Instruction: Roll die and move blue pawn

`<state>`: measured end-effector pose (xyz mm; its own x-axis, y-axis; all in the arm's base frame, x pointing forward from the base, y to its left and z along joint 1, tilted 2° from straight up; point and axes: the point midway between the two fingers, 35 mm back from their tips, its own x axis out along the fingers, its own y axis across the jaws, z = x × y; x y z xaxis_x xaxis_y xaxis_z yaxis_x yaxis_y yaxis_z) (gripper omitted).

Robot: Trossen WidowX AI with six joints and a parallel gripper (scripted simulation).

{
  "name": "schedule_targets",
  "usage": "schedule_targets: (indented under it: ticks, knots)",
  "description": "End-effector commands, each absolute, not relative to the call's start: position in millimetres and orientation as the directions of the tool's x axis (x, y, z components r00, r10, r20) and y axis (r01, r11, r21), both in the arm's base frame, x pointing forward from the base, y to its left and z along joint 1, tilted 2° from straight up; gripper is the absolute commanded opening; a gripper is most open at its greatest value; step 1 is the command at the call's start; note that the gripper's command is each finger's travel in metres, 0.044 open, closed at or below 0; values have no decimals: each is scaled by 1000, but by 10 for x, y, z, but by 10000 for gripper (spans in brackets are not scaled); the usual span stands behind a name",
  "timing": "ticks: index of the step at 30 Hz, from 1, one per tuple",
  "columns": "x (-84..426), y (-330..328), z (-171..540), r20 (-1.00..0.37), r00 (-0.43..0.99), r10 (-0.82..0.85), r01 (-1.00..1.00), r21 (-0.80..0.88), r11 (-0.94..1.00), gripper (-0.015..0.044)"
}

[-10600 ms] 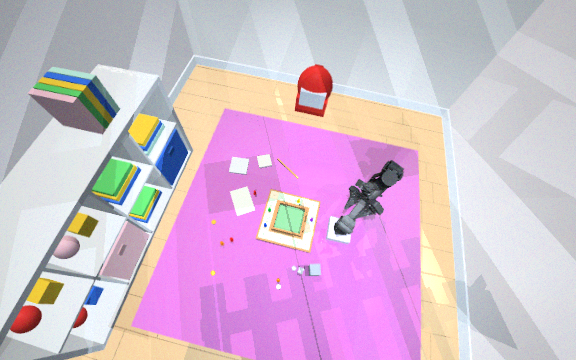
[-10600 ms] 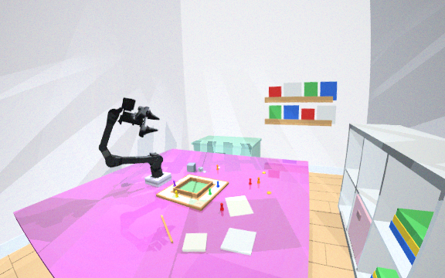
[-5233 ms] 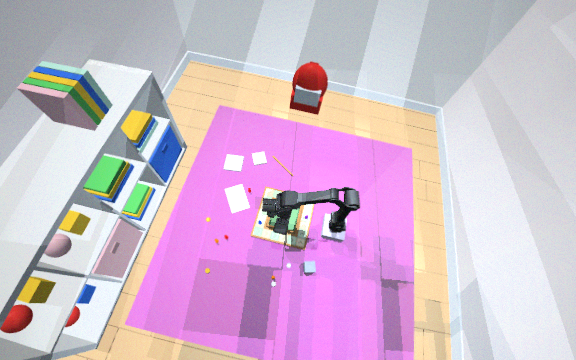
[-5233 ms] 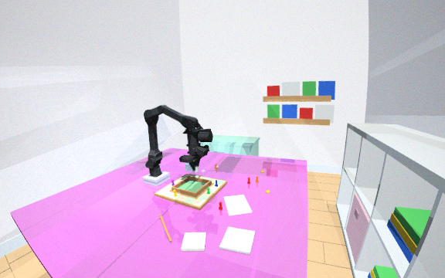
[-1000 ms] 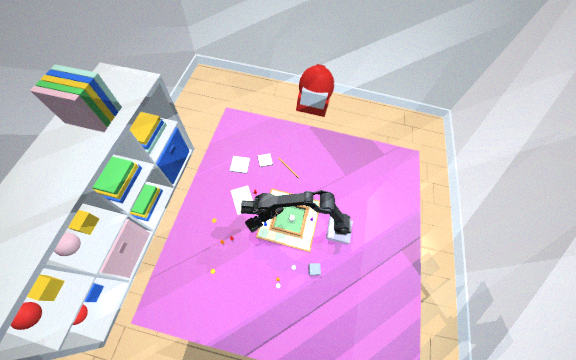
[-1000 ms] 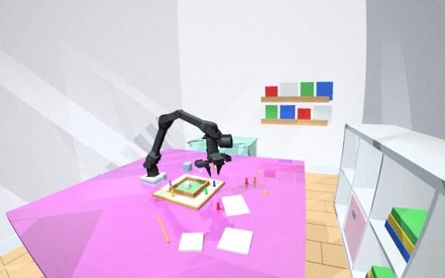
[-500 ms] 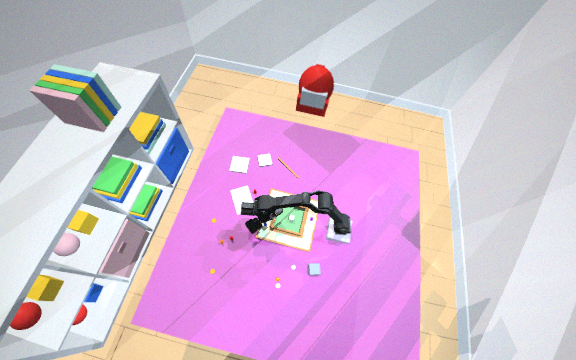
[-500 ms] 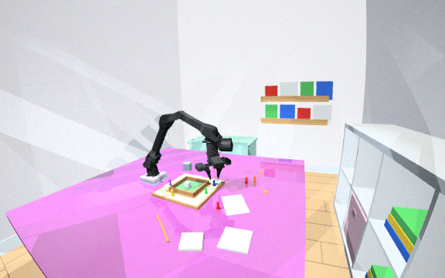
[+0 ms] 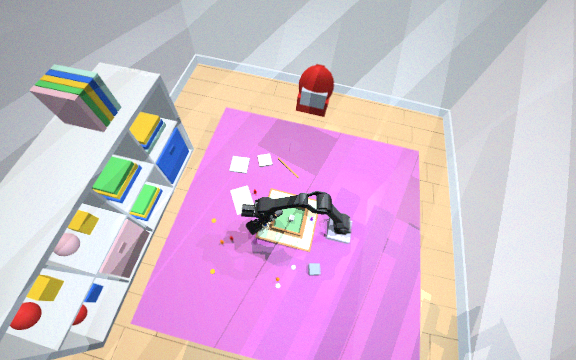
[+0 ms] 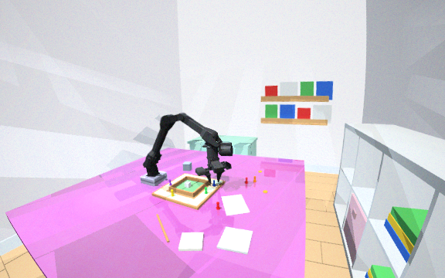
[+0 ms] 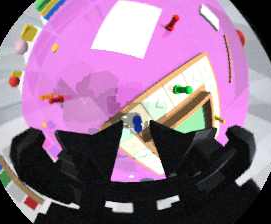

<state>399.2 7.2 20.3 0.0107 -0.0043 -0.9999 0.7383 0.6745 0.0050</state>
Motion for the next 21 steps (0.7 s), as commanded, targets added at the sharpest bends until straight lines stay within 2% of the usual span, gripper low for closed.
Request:
schedule_targets:
  ticks: [1,6,16,21]
  knots:
    - [3967,72,131,-1000,0,-3,740,-2,673,200]
    - [3967,72,131,-1000,0,-3,740,-2,673,69]
    - [3967,72,131,-1000,0,-3,740,-2,673,2]
    - [3994,78,257,-1000,0,-3,740,-2,673,0]
